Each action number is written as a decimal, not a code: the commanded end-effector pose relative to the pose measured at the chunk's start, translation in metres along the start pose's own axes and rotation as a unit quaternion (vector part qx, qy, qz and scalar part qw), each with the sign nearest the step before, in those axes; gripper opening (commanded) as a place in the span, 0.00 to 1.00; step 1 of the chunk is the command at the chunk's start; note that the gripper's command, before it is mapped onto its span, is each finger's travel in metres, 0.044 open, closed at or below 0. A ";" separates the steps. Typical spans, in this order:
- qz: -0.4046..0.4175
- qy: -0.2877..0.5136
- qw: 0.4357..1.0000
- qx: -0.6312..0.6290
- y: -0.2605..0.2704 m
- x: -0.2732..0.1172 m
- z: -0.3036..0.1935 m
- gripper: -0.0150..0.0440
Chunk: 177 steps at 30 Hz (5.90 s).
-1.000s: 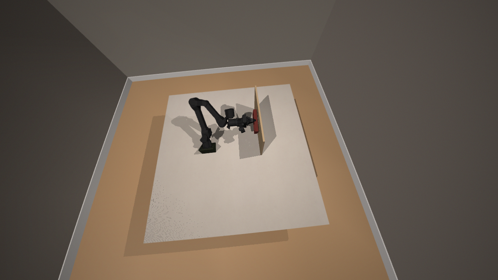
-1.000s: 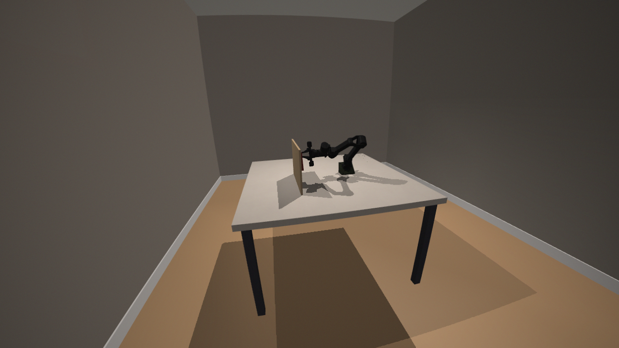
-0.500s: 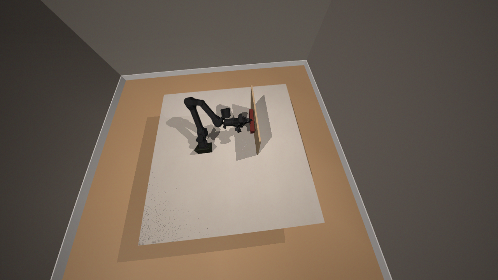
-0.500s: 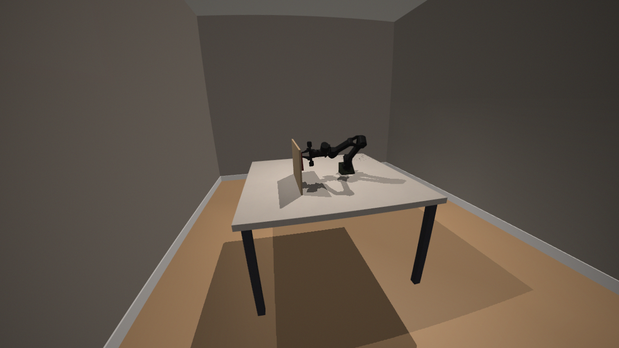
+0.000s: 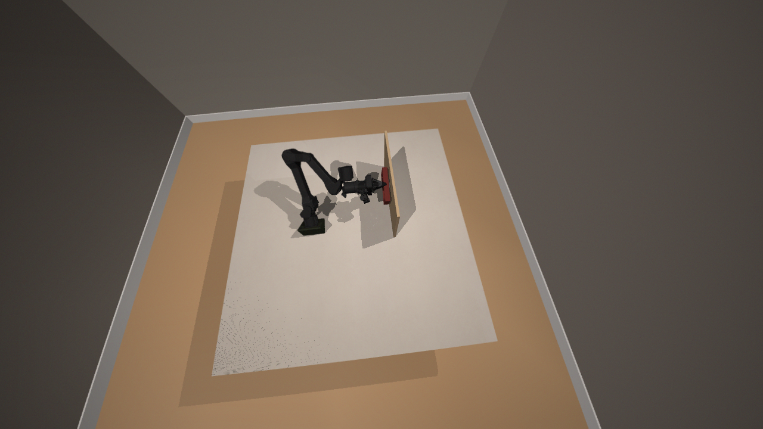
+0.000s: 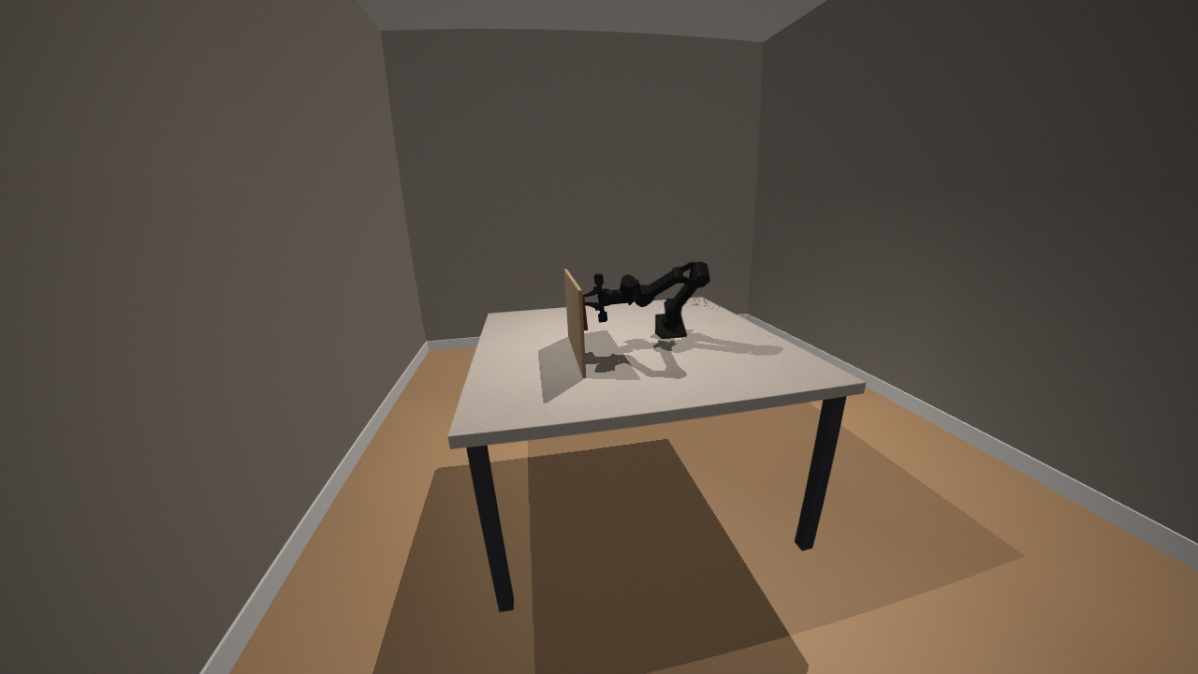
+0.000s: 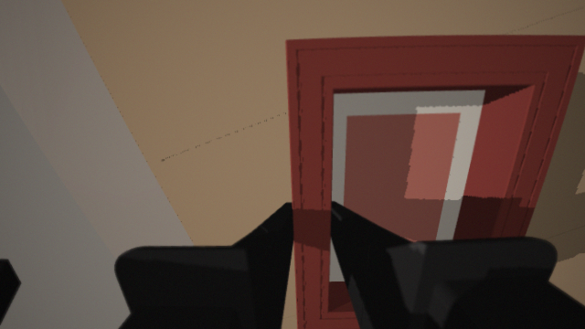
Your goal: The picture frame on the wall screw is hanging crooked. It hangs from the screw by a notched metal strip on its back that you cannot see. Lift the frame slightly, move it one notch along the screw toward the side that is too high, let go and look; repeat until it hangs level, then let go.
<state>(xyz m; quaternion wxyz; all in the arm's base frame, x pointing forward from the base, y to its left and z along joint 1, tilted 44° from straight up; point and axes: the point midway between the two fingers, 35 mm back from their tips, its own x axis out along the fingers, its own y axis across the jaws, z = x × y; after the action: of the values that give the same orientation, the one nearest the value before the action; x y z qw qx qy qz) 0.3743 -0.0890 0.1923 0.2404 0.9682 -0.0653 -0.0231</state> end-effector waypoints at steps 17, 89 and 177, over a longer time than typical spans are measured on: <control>0.010 0.006 1.000 0.001 0.005 0.000 -0.005 0.25; 0.010 0.006 1.000 0.001 0.001 0.000 -0.012 0.25; 0.006 0.003 0.988 -0.154 -0.003 0.000 -0.013 0.39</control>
<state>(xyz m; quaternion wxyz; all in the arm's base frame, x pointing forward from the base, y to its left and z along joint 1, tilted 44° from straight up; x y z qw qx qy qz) 0.3759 -0.0805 0.2025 0.3895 0.9182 -0.0660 -0.0289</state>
